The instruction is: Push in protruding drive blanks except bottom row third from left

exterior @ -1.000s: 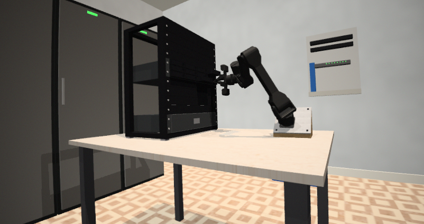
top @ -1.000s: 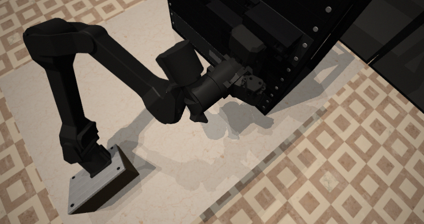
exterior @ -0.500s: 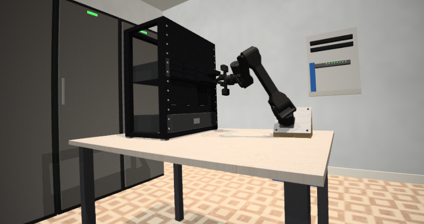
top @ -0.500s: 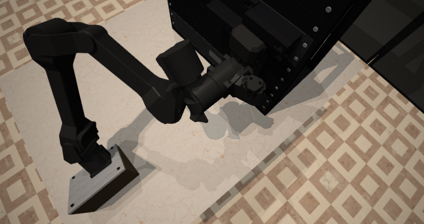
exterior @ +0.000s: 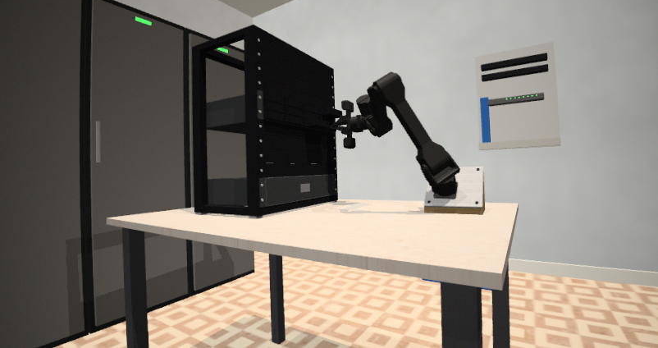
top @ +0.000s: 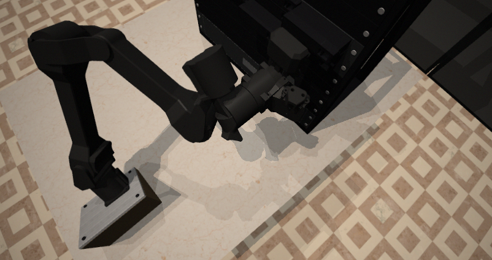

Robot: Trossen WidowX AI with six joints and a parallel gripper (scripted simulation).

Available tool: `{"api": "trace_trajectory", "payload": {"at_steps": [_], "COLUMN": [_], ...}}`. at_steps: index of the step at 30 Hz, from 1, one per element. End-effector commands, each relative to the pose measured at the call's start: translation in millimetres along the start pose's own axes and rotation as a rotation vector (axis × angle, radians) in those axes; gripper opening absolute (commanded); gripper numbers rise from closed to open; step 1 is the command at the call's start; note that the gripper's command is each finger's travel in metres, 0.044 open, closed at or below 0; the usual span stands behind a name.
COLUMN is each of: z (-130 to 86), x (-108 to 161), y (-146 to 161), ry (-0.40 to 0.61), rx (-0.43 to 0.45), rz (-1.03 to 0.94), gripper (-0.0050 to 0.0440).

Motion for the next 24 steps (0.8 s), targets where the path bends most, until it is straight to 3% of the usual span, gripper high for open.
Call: {"api": "trace_trajectory", "payload": {"at_steps": [1,24], "z": [4.8,7.8], "x": [9.1,9.9], "y": [10.0,11.0], "ry": [0.019,0.019], "rx": [-0.025,-0.025], "rz": [-0.025,-0.025], "gripper": [0.0,0.0]}}
Point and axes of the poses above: the point midway between the two fingers, 35 mm back from their tips, its own z axis out along the fingers, its own y axis across the jaws, x = y × z, the point moved 5 cm from there along -z, back along the fingers, and after that the axes turned 15 degrees about z, right-handed, at the moved point
